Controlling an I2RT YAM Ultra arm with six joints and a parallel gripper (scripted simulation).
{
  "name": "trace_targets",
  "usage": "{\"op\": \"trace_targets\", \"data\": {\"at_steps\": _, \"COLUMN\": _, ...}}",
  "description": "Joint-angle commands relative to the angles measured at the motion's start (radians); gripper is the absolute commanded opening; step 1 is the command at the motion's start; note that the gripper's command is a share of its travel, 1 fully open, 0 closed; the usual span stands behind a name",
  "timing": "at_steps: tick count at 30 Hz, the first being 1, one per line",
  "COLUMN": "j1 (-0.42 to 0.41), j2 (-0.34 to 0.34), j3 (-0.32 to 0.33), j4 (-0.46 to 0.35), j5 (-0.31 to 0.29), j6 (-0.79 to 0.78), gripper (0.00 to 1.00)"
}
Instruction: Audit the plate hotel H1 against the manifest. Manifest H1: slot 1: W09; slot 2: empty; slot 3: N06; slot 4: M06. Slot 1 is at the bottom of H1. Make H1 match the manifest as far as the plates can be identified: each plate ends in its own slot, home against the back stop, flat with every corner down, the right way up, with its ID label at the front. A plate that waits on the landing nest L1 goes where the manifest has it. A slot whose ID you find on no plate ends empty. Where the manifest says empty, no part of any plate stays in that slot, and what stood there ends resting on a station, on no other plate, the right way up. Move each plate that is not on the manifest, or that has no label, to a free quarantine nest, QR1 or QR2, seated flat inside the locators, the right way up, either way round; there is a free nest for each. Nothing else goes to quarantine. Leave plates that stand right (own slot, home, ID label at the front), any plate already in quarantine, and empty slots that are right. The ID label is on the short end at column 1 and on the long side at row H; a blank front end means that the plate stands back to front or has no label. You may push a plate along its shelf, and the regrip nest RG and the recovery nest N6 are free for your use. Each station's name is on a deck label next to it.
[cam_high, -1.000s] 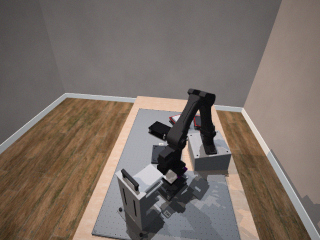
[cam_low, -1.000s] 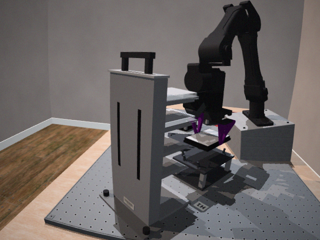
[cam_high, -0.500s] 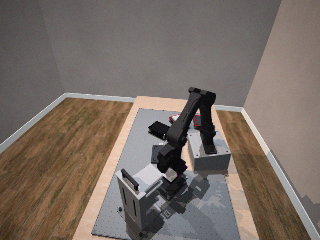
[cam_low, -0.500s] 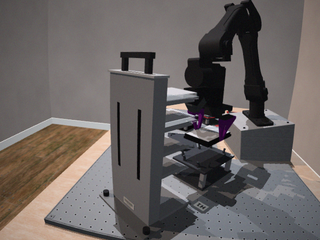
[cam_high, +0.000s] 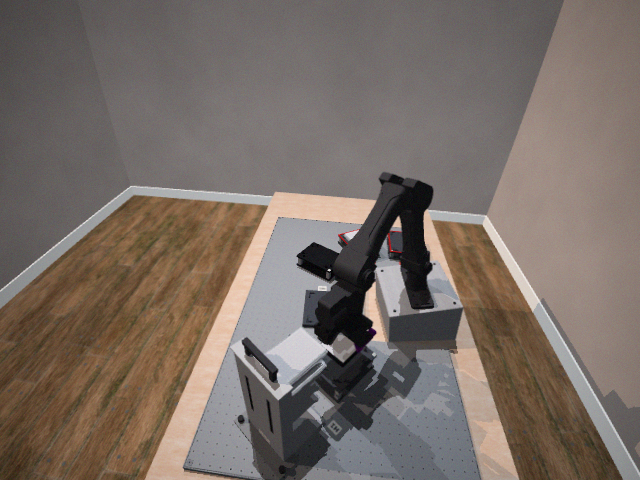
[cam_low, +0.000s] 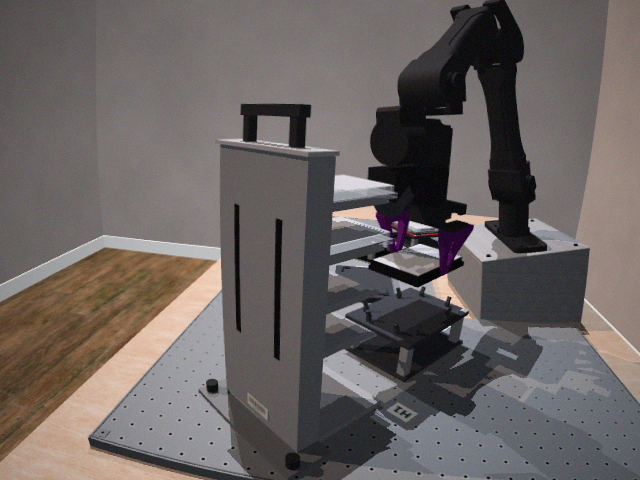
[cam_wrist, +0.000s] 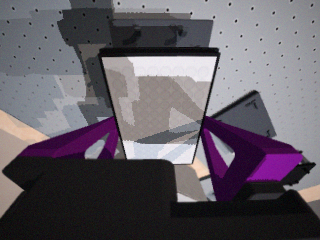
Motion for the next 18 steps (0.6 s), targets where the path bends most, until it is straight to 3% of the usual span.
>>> {"op": "trace_targets", "data": {"at_steps": 1, "j1": 0.003, "j2": -0.04, "j3": 0.034, "j4": -0.036, "j5": 0.001, "j6": 0.006, "gripper": 0.86}}
{"op": "trace_targets", "data": {"at_steps": 18, "j1": 0.017, "j2": -0.081, "j3": 0.146, "j4": -0.19, "j5": 0.002, "j6": 0.02, "gripper": 0.86}}
